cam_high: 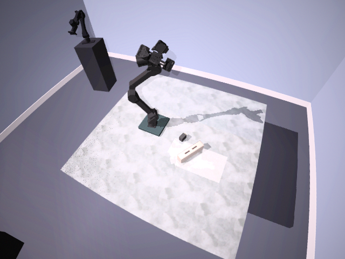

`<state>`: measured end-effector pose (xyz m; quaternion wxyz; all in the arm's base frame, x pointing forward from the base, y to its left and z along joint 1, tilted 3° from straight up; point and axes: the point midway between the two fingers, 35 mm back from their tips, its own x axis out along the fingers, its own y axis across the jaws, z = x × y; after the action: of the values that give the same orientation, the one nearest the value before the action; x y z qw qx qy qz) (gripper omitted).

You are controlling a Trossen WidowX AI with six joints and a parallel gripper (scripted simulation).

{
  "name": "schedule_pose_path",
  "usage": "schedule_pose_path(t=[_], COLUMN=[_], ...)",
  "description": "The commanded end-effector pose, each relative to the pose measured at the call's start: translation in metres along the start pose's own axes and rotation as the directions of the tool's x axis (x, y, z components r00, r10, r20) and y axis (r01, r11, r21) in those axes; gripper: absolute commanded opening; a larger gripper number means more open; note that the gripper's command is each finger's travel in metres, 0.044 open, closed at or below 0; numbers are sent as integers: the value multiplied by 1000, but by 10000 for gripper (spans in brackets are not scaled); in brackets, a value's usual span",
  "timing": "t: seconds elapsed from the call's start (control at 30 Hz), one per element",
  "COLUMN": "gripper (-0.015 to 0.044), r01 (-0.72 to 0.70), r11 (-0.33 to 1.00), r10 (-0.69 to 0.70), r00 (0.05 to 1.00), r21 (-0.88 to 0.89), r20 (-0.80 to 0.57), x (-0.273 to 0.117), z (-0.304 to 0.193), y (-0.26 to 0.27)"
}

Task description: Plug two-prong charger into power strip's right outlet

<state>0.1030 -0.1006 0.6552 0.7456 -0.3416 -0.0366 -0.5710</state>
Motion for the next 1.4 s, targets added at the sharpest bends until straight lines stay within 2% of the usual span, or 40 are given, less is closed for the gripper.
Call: schedule_pose_path(t=[0.0, 0.03, 0.4, 0.77, 1.07, 1.37], gripper=[426, 440, 440, 440, 440, 440], r01=[0, 0, -14, -70, -155, -269], r11=[1000, 1000, 963, 862, 716, 519], r10=[0, 0, 61, 227, 422, 618], r00=[1000, 1000, 984, 939, 873, 774], r21=[-4, -16, -269, -501, -681, -811], r20=[3, 10, 168, 260, 245, 139], x=[0, 0, -3, -7, -13, -25], z=[1, 3, 41, 51, 33, -12], y=[1, 4, 75, 166, 248, 323])
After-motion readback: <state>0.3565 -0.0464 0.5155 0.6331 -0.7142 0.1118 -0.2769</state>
